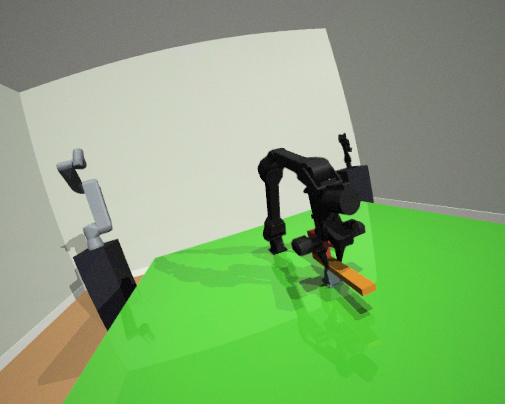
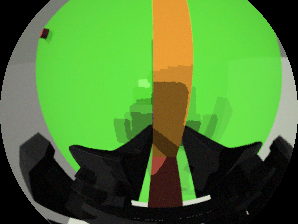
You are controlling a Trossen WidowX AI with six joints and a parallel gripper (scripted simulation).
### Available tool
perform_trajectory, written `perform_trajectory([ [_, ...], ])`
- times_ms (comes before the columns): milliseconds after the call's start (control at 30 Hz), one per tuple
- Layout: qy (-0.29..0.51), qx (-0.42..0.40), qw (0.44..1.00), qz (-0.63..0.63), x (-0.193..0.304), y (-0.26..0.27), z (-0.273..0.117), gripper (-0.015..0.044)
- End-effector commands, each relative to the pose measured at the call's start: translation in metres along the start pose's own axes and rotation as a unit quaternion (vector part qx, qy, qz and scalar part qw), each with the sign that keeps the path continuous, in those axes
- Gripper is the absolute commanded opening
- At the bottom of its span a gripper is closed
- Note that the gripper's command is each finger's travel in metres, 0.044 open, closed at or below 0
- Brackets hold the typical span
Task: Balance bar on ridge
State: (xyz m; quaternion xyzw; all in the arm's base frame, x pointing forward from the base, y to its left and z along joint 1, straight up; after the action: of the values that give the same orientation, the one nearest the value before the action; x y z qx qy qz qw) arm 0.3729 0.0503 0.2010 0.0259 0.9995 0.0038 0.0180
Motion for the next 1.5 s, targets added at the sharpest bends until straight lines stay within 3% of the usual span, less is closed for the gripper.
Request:
perform_trajectory([
  [0,-0.001,0.001,1.0,0.003,-0.0002,-0.0001,0.0003,0.0],
  [1467,-0.001,0.001,1.0,0.003,0.0,-0.0002,0.004,0.0],
])
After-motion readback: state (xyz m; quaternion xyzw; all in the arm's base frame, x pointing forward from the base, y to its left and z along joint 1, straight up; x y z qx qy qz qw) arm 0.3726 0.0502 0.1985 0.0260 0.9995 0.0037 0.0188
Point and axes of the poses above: the point midway between the two fingers, 35 mm back from their tips, its own z axis out along the fingers, its own y axis across the jaws, x = y × z, the point moved 9 cm from there along -z, back along the fingers
